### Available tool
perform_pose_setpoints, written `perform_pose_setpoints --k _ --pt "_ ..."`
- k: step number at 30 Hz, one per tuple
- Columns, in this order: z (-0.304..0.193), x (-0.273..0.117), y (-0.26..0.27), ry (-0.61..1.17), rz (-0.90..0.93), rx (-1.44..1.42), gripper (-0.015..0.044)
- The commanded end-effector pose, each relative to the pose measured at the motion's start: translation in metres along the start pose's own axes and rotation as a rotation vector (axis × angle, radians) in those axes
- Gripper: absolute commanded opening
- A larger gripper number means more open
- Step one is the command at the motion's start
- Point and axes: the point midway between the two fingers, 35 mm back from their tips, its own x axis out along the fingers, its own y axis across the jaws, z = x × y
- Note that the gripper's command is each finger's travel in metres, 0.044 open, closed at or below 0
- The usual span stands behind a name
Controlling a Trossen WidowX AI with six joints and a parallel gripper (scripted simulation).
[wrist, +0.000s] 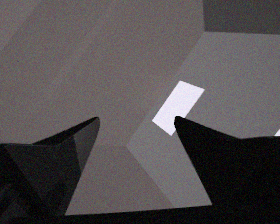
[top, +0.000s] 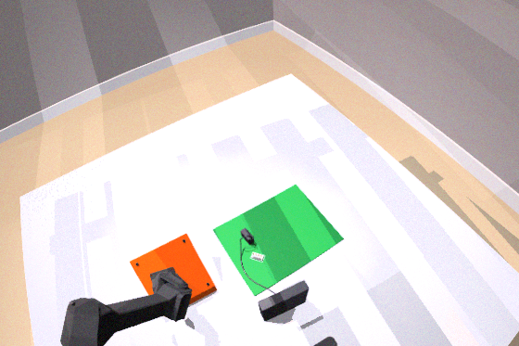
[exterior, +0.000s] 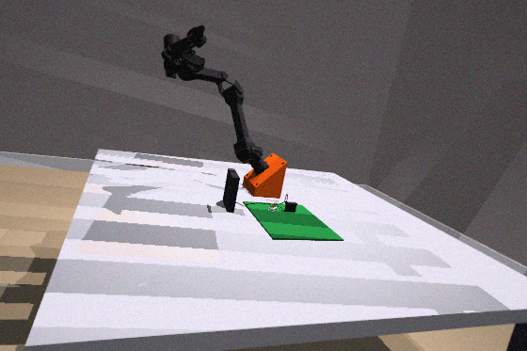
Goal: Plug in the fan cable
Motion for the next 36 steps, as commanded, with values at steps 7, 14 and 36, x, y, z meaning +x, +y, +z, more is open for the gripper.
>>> perform_pose_setpoints --k 7,14,36 --pt "0.001 0.003 0.015 0.022 0.016 0.148 0.0440" --pt "0.036 0.027 0.100 0.123 0.121 1.035 0.0440" --pt "0.226 0.091 0.194 0.348 0.649 2.628 0.0440"
